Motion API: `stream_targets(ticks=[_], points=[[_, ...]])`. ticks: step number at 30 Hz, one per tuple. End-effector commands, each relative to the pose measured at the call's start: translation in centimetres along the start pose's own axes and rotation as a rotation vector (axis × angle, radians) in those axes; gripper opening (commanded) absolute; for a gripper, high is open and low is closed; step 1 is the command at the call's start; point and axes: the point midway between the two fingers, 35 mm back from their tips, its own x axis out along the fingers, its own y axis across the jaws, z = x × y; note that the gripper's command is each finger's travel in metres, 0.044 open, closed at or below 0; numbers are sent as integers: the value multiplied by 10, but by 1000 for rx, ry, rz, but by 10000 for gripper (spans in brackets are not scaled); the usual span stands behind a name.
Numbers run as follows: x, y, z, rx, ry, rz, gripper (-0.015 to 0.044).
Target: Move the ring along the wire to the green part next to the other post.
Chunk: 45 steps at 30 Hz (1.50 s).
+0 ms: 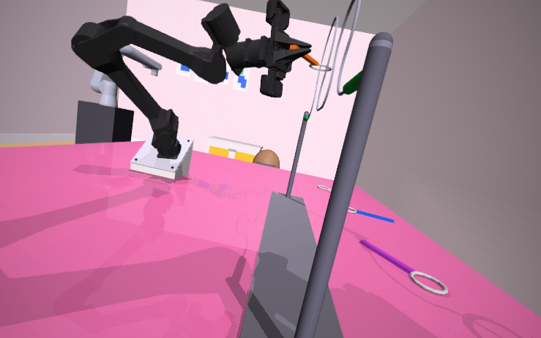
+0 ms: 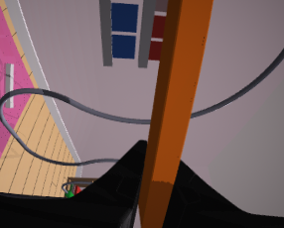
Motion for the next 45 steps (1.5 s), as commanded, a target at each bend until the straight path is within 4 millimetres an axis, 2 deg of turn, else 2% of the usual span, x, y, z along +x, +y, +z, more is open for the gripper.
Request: stream_targets(ticks=[1, 45], points=[[0, -2, 1, -38, -6, -23, -150], [0, -20, 4, -500, -60, -275, -150]])
